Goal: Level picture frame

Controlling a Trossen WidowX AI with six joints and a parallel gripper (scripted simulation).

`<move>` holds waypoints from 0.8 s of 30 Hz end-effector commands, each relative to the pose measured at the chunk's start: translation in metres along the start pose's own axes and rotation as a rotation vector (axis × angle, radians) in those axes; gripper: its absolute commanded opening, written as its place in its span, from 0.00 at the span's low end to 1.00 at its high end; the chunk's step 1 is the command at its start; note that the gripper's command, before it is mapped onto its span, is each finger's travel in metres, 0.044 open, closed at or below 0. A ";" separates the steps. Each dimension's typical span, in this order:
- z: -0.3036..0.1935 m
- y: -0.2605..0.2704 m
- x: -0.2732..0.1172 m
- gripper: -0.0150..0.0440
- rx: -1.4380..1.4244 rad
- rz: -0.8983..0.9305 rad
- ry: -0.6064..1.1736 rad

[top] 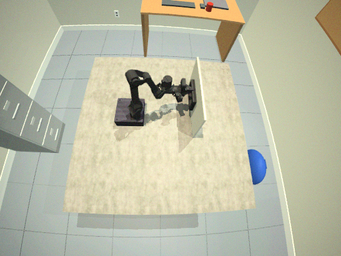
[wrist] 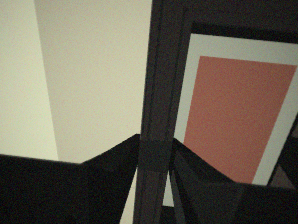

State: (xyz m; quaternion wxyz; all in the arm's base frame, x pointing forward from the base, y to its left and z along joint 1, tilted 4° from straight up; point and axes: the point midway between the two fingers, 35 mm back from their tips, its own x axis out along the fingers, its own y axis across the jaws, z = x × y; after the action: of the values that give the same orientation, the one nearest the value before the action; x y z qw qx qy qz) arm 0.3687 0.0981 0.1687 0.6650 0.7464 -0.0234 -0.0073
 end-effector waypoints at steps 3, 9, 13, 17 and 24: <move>0.000 -0.001 0.000 0.25 -0.037 0.001 -0.001; 0.000 -0.001 0.000 0.30 -0.040 0.000 0.000; 0.000 -0.001 0.000 0.48 -0.040 0.000 0.000; 0.000 -0.001 0.000 0.65 -0.040 0.000 0.000; -0.004 0.001 -0.019 0.69 -0.012 -0.001 0.000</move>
State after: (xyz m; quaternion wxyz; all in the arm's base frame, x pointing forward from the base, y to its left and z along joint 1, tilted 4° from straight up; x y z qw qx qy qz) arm 0.3645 0.0991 0.1686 0.6779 0.7347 -0.0248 -0.0088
